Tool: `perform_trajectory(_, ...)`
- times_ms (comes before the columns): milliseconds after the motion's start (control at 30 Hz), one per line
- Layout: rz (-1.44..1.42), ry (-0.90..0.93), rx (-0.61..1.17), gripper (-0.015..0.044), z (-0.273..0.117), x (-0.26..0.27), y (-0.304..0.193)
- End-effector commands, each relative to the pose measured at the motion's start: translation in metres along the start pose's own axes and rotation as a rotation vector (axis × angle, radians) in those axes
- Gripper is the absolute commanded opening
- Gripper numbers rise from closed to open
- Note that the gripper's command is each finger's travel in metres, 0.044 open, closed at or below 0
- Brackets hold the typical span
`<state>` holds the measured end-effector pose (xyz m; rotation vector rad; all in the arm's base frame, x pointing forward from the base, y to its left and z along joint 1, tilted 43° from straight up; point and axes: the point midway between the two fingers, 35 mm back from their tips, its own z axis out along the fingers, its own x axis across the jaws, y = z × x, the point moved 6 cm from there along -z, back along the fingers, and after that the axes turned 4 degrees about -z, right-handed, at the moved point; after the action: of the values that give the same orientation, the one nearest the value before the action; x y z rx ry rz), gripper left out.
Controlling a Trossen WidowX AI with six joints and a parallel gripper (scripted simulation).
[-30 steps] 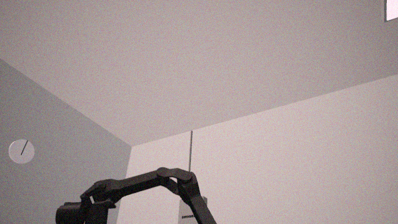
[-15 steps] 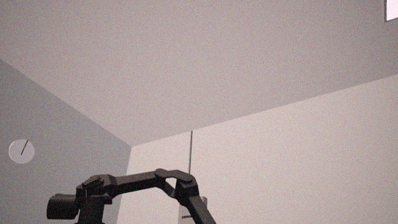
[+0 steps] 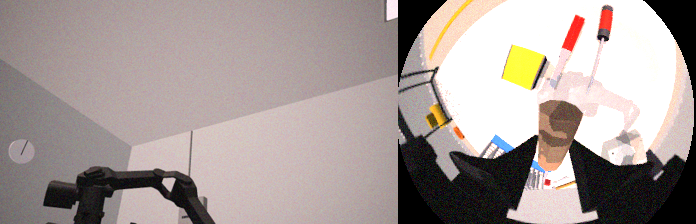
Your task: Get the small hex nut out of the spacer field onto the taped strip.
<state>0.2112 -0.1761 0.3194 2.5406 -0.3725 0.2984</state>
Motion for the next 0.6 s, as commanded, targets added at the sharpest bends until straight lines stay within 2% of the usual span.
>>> perform_trajectory(0,0.066,-0.003,0.012,0.0,0.003,0.006,-0.015)
perform_trajectory(567,0.411,0.019,0.069,0.0,-0.002,0.023,-0.086)
